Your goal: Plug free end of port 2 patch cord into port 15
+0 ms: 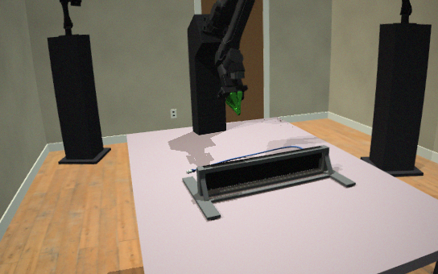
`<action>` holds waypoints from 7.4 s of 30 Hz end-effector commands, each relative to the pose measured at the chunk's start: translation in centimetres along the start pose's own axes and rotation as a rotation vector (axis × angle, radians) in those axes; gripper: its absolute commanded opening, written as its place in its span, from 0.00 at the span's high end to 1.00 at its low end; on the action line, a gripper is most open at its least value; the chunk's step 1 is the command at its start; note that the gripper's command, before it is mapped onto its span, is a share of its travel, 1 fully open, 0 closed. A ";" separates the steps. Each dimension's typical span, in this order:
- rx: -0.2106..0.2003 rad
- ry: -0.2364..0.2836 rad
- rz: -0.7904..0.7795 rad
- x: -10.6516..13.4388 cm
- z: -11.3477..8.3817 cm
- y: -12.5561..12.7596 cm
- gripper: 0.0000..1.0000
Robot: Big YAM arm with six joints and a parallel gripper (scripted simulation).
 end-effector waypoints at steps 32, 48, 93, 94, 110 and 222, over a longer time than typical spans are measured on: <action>0.013 -0.012 0.009 -1.0 -2.3 -7.0 1.00; 0.014 -0.009 0.010 -1.4 -2.4 -10.8 1.00; -0.005 0.009 0.000 -0.3 12.0 -9.5 1.00; -0.005 0.009 0.000 -0.3 11.9 -9.5 1.00; -0.007 0.014 0.004 0.2 11.7 -9.5 1.00; 0.338 0.439 0.962 9.5 5.1 -15.5 1.00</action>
Point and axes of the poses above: the point where the finger pads meet when closed, its own z axis out along the fingers, its own y axis across the jaws, x = y × z, the point moved 3 cm from there along -z, back along the fingers, and after that the axes turned 8 degrees about z, right-handed, at the moved point
